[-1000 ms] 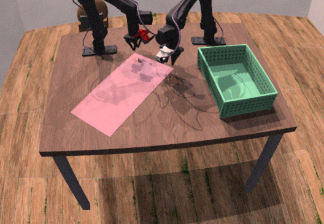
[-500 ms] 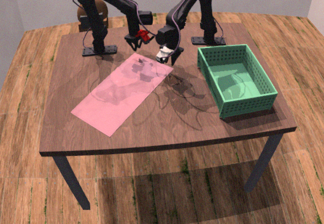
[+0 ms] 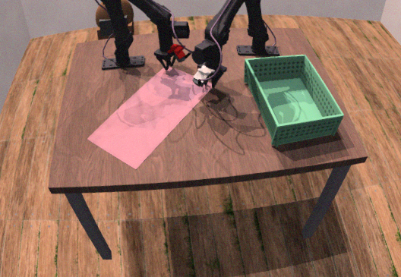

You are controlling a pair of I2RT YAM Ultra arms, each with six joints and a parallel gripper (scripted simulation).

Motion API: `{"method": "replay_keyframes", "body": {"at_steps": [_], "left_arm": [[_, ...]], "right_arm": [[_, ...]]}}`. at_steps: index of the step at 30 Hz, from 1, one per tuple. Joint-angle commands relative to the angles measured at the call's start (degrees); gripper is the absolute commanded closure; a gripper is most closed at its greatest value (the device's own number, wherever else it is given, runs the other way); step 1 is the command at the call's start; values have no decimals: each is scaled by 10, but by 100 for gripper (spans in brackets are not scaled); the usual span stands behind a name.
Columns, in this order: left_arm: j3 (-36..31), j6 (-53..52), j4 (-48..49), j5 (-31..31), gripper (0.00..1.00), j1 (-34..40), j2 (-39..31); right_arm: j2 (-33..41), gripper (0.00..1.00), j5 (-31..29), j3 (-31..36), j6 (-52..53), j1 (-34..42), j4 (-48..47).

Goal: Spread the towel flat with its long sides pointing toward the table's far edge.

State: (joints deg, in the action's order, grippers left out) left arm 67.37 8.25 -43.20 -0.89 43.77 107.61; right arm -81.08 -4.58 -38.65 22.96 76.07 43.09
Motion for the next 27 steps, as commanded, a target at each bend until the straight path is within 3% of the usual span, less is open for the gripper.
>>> {"method": "replay_keyframes", "body": {"at_steps": [1,19,20,22,23,25,26,27], "left_arm": [[-15,2,29,2,66,0,-5],[-24,2,36,2,66,1,-2],[-24,2,36,2,73,1,-2],[-24,2,36,1,73,1,-2],[-25,8,38,4,81,9,5],[-25,8,38,6,81,10,5],[-23,13,37,7,89,14,6],[-23,13,37,7,89,14,6]], "right_arm": [[12,66,-9,17,-6,-8,-33],[4,66,-8,28,-9,-12,-43],[4,66,-8,28,-9,-12,-43],[4,66,-8,28,-9,-12,-43],[4,76,-8,28,-9,-12,-43],[4,76,-8,28,-9,-12,-44],[-5,85,-7,27,-19,-20,-44],[-6,85,-5,27,-19,-20,-44]]}}
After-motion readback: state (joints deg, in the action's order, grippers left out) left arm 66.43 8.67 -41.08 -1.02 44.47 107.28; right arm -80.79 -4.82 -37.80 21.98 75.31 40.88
